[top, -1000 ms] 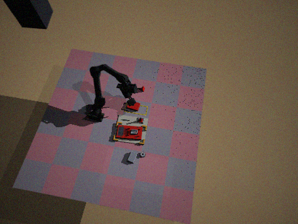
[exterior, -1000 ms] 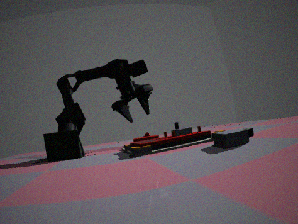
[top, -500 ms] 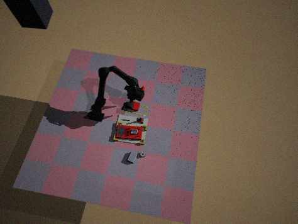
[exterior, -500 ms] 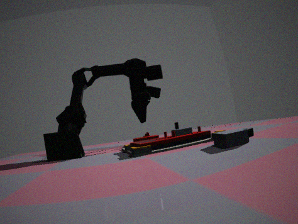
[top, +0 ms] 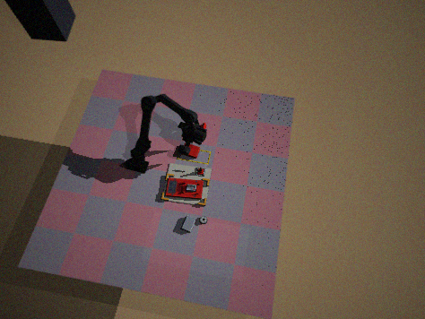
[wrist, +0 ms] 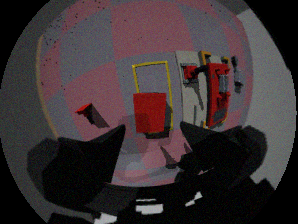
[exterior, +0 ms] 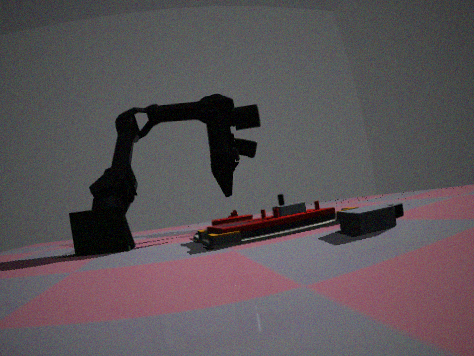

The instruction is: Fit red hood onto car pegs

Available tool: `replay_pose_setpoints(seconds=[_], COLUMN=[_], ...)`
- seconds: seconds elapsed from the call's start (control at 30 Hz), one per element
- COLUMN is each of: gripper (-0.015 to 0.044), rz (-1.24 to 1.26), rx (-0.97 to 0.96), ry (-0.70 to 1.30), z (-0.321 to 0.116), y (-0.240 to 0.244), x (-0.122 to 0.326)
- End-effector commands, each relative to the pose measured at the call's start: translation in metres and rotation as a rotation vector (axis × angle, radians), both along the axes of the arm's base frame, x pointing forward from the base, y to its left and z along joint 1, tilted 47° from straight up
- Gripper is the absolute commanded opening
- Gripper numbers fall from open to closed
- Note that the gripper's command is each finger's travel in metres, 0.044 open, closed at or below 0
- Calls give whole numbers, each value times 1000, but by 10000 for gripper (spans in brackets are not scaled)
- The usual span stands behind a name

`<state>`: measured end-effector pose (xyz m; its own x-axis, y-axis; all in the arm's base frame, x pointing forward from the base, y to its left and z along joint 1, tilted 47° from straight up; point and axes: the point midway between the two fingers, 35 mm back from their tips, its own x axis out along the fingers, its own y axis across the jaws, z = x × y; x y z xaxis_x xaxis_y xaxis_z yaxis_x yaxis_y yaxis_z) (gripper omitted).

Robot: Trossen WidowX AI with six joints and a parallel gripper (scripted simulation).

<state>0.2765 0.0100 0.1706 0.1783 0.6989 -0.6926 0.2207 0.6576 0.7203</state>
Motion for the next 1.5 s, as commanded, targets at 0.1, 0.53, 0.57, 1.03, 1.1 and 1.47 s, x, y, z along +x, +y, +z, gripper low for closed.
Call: replay_pose_setpoints(seconds=[0.1, 0.53, 0.57, 1.03, 1.1, 1.47], gripper=[440, 440, 440, 440, 440, 440], rz=[-3, -4, -4, -4, -4, -4], rx=[5, 5, 5, 5, 5, 6], ry=[1, 1, 1, 0, 0, 0], z=[-3, -9, -9, -16, -17, -22], y=[4, 10, 10, 17, 18, 23], x=[2, 4, 4, 5, 5, 6])
